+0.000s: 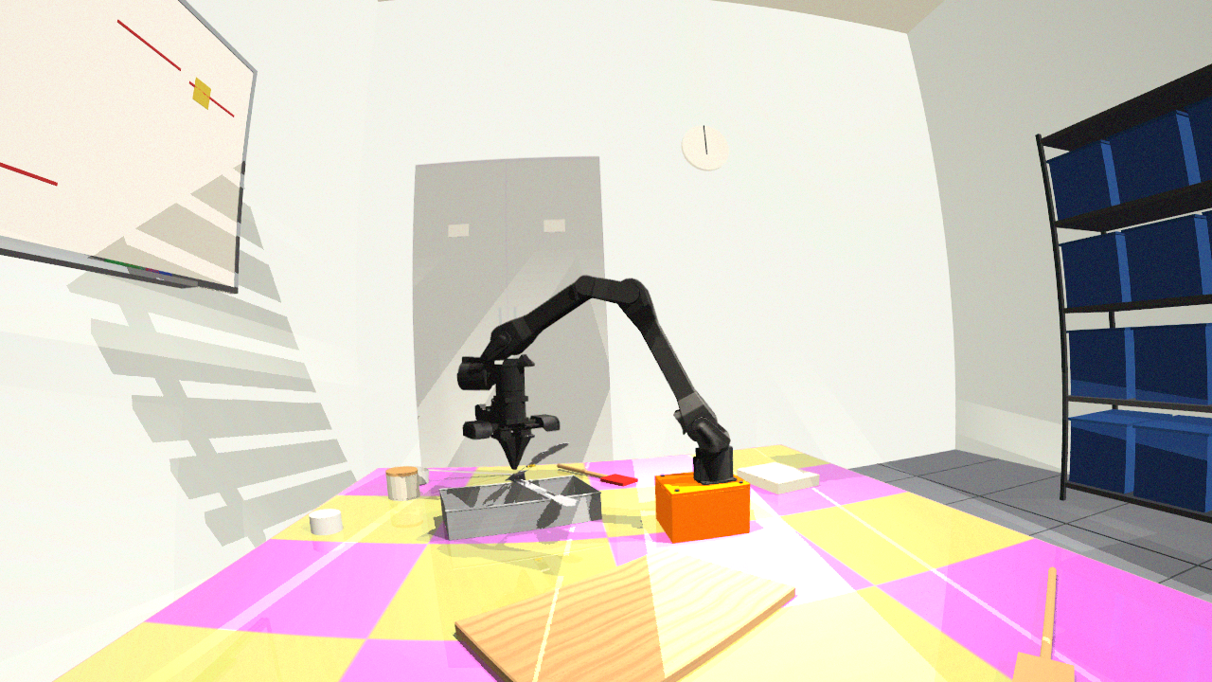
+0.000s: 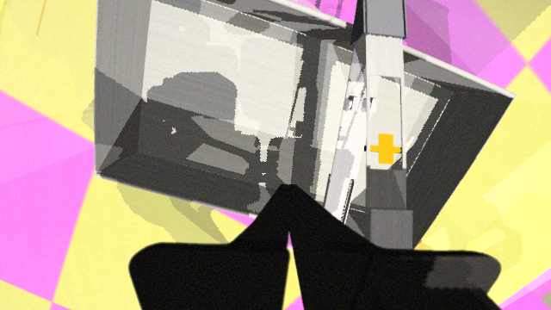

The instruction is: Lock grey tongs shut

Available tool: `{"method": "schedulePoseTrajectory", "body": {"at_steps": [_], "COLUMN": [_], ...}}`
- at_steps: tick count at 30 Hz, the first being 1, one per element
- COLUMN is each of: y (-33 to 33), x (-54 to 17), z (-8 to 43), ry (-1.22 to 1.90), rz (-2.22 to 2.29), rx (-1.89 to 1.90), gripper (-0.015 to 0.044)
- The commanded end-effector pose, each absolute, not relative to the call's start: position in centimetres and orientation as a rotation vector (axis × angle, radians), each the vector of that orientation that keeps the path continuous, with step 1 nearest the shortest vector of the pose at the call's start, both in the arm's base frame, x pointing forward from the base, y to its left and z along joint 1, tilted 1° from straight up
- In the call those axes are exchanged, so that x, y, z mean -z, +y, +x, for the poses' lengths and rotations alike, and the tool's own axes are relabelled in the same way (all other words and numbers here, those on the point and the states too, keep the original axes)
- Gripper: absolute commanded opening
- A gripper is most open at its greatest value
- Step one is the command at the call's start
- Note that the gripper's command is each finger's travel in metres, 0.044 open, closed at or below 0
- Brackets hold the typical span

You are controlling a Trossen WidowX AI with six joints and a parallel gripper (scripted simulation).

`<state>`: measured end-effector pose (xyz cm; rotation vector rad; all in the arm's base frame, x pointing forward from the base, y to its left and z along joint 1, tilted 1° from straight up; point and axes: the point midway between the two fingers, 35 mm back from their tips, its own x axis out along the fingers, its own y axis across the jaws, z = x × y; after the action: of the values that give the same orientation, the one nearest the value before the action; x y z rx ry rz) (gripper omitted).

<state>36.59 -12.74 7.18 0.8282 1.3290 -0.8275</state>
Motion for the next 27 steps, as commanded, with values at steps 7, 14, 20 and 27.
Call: {"method": "schedulePoseTrajectory", "body": {"at_steps": [7, 14, 20, 27], "y": [-12.6, -12.6, -12.6, -13.0], "x": [-4.9, -3.8, -3.5, -3.5], "z": [36.3, 36.3, 36.3, 35.8], "ry": [1.349, 1.349, 1.350, 1.350], "rz": [0.828, 0.828, 0.828, 0.828], "rx": [0.827, 0.827, 0.827, 0.828], "gripper": [-0.0150, -0.0150, -0.0150, -0.0150]}}
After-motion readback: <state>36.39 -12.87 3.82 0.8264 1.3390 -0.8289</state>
